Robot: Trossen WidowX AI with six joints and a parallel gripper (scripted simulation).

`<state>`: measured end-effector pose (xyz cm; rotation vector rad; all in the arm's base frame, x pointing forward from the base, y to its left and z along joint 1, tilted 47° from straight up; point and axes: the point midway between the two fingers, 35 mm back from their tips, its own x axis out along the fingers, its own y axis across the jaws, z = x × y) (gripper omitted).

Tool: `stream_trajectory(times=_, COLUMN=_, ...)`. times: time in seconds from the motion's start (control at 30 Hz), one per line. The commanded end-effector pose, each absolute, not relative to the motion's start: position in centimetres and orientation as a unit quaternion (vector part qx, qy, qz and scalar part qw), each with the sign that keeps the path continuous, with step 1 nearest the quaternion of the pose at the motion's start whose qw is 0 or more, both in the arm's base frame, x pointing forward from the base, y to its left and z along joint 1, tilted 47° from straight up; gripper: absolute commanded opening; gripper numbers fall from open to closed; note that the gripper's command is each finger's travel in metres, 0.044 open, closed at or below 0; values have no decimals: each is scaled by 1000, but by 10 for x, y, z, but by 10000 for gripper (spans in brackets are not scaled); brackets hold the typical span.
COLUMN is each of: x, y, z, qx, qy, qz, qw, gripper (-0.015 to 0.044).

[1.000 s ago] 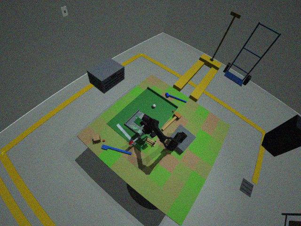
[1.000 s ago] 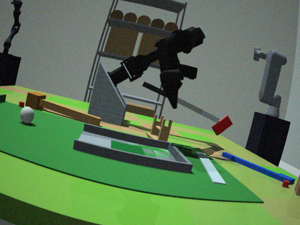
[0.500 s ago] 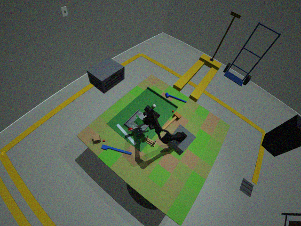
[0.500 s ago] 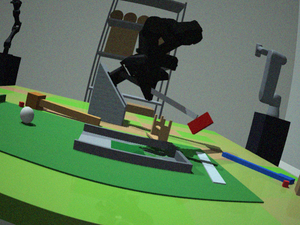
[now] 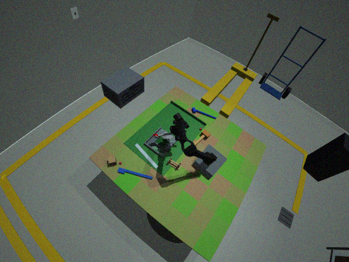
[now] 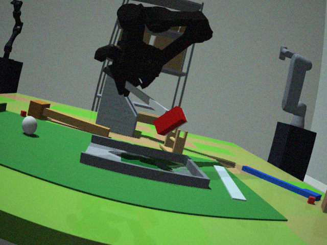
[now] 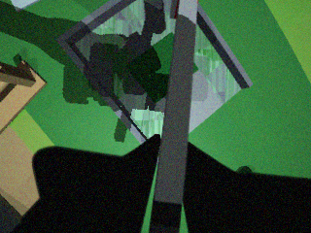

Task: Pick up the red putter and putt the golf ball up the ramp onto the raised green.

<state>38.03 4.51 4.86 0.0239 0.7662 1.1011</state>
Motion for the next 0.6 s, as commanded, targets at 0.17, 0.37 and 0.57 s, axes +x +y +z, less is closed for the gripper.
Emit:
stream_trajectory(times=0.17, x=389, y=-6, z=5, qx=72, qy=407, qz=455, qw=788, gripper=0)
stream_trajectory(times=0.37, x=388, y=-33, z=-22, qx=120, qy=446, qz=417, qw=783, gripper=0)
stream_trajectory(times=0.57, x=386, y=-55, z=-44, qx=149, qy=467, qz=392, qw=779, gripper=0)
